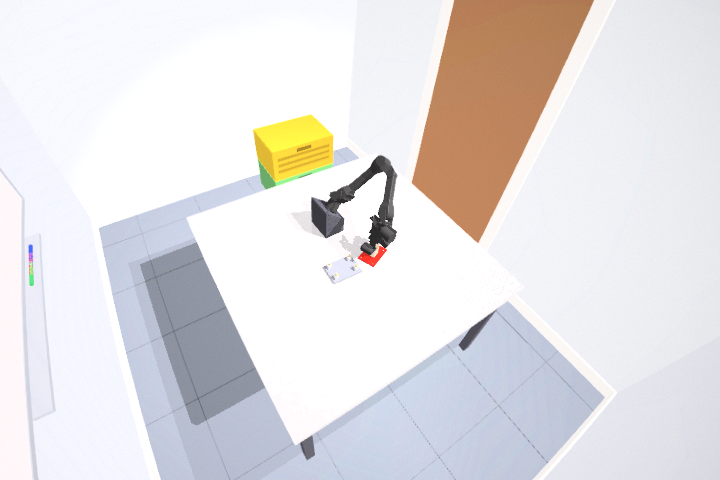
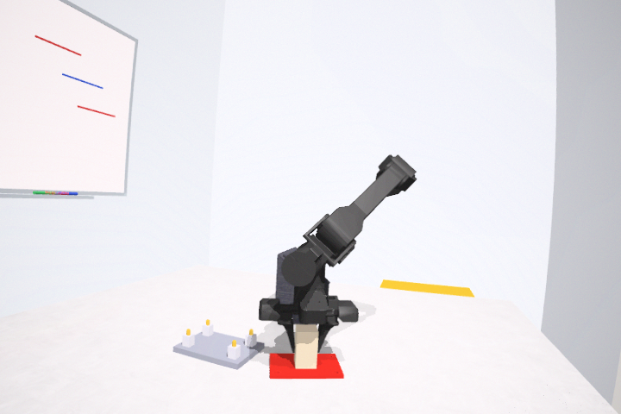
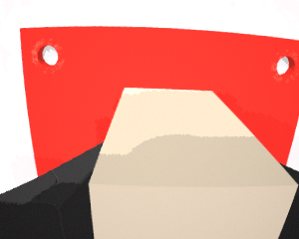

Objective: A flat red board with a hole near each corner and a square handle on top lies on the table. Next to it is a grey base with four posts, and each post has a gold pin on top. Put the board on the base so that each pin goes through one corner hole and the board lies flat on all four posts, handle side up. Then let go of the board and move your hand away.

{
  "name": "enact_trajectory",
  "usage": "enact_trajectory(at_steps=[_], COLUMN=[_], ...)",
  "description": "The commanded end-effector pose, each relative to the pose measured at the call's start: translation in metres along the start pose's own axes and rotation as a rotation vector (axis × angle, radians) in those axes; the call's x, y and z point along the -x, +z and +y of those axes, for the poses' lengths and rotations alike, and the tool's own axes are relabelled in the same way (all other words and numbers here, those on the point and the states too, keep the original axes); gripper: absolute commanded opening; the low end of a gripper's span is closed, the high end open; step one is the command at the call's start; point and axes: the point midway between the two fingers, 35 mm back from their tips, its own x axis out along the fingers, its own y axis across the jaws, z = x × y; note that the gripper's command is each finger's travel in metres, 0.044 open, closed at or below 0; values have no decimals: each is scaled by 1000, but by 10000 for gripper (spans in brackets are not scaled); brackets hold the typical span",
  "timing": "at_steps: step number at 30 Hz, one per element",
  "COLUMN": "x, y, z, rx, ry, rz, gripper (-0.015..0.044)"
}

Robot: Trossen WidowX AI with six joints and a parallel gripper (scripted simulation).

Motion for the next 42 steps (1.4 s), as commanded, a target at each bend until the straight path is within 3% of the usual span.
enact_trajectory(at_steps=[1,5,10,42], x=[0,0,6,85], y=[0,0,1,0], z=[0,0,0,-1], rx=[-3,-3,-3,-3], ry=[4,4,3,0], rz=[-2,-2,-2,0], gripper=[157,131,0,0])
